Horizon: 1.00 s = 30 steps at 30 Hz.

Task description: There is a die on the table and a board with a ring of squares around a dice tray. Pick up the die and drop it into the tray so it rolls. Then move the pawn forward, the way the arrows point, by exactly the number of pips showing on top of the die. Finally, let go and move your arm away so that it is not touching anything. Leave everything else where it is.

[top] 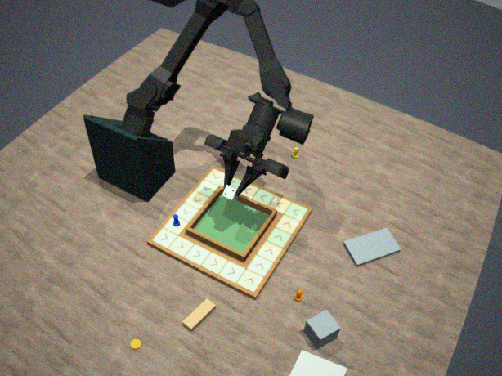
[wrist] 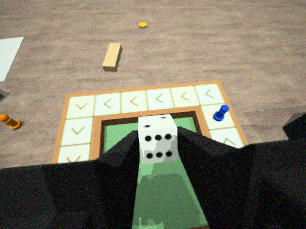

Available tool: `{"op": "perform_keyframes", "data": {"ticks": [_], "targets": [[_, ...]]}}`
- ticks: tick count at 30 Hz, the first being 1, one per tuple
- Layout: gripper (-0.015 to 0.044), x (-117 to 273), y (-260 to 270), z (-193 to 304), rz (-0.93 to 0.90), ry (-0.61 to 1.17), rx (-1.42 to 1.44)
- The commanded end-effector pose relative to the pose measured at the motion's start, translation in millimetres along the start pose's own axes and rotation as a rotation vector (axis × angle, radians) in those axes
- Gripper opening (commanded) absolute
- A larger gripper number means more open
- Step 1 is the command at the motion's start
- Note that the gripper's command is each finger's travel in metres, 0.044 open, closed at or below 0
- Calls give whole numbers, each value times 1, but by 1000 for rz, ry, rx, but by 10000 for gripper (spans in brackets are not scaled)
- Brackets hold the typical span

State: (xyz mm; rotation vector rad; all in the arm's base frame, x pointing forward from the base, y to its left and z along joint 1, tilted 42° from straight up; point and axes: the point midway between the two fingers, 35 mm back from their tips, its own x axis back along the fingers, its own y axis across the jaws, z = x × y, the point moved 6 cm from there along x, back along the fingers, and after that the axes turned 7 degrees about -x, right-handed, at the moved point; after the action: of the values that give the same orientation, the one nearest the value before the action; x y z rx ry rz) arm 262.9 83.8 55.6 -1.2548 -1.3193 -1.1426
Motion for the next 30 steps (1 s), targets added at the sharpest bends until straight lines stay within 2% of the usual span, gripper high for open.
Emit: {"op": "perform_keyframes", "data": {"ticks": [1, 4, 9, 12, 16, 18, 20, 27, 28, 29, 30], "targets": [[236, 2, 0, -2, 1, -1, 0], [315, 24, 4, -27, 0, -6, -2], [440, 27, 4, -30, 0, -6, -2], [440, 11, 5, -32, 62, 116, 13], [440, -24, 6, -42, 148, 498, 26], [440, -37, 6, -48, 134, 698, 13], [440, -44, 7, -53, 106, 821, -1], [440, -45, 7, -54, 102, 836, -3], [440, -41, 8, -53, 124, 749, -4], [440, -41, 8, -53, 124, 749, -4], [414, -41, 7, -54, 119, 750, 8]]}}
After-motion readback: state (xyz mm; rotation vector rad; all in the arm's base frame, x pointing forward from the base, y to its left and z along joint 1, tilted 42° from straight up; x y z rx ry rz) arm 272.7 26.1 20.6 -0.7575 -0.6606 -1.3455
